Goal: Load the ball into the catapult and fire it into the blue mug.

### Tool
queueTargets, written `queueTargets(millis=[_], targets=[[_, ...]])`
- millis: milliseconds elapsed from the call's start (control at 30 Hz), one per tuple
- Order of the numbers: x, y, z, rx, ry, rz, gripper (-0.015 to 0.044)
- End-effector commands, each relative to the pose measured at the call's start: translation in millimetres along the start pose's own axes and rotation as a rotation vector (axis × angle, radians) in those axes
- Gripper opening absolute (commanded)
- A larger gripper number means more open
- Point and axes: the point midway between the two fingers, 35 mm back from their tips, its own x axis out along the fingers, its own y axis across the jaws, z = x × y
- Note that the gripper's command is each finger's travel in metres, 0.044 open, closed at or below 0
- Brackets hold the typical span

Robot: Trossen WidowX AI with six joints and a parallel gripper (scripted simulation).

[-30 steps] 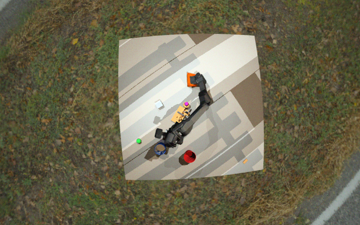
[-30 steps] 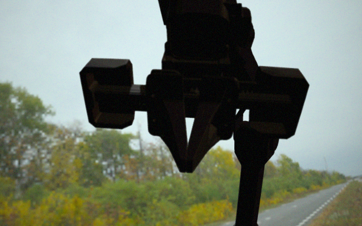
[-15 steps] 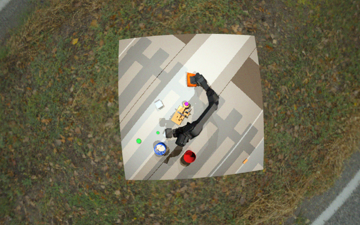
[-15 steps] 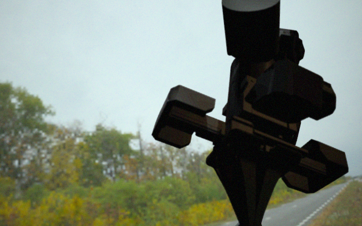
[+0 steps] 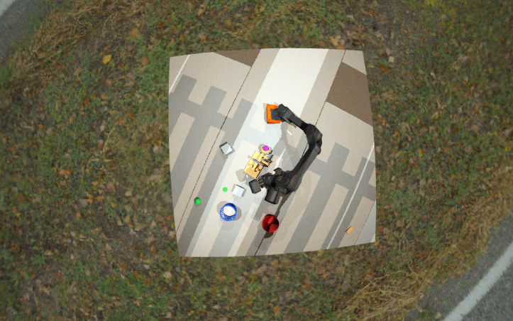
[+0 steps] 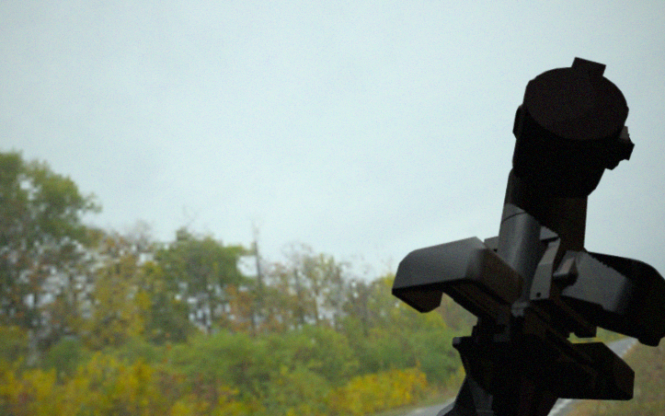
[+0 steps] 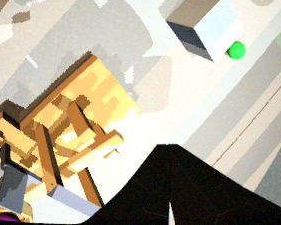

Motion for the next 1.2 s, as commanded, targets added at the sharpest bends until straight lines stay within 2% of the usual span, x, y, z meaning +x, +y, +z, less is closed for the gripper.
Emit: queueTargets(millis=[0, 700, 1167], targets=[[1.4, 24.2, -9.9, -0.115, 0.077, 0.014, 0.0000], [-6.7, 122.7, -79.4, -0.712, 0.428, 0.134, 0.0000], [-0.8, 127.9, -79.8, -0.732, 0.438, 0.139, 0.0000]])
